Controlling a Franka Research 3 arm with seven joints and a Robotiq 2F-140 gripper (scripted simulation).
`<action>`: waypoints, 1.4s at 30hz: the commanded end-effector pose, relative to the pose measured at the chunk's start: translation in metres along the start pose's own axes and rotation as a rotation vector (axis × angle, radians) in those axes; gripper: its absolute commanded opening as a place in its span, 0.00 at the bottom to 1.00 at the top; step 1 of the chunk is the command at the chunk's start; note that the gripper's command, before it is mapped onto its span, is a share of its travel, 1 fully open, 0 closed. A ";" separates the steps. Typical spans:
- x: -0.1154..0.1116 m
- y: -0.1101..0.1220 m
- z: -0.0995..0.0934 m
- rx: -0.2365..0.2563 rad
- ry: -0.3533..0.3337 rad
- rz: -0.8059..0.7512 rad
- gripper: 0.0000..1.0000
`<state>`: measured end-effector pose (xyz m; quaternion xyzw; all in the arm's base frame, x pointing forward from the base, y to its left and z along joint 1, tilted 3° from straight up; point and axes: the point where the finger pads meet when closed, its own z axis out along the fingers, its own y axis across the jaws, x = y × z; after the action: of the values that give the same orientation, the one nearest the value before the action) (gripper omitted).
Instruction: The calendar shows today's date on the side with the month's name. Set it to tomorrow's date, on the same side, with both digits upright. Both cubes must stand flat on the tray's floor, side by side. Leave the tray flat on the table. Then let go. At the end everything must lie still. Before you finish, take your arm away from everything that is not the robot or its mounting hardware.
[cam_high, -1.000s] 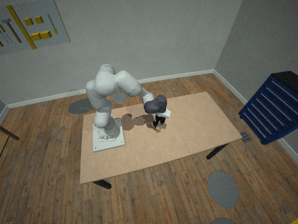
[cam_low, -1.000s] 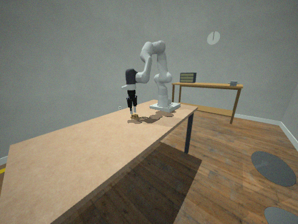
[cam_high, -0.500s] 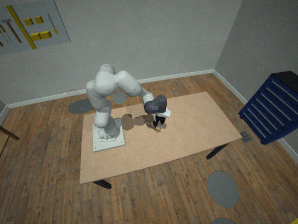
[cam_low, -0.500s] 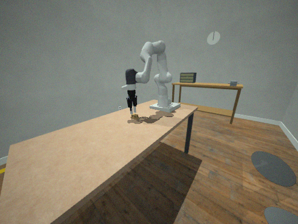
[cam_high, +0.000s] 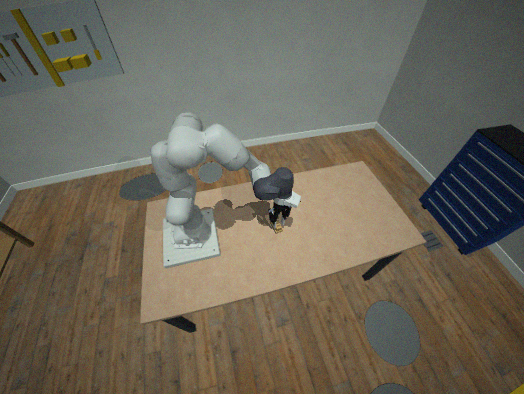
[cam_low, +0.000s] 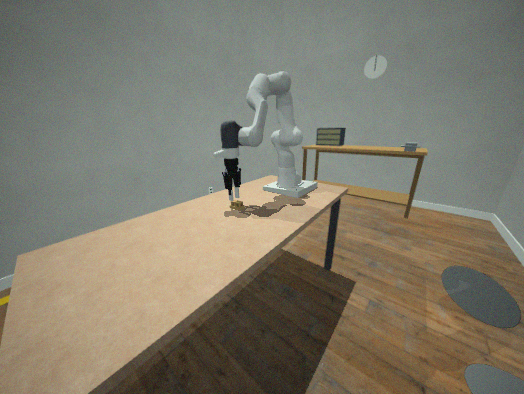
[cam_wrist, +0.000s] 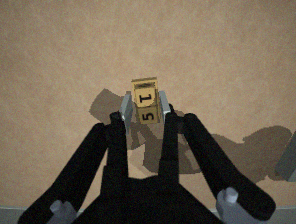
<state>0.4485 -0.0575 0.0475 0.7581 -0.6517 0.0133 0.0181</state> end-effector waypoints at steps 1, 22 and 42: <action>0.001 0.001 0.002 0.000 0.002 0.000 0.29; 0.001 0.001 0.027 0.000 0.002 0.000 0.29; 0.001 0.001 0.031 0.000 0.002 0.000 0.29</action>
<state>0.4475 -0.0600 0.0173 0.7584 -0.6514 0.0128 0.0186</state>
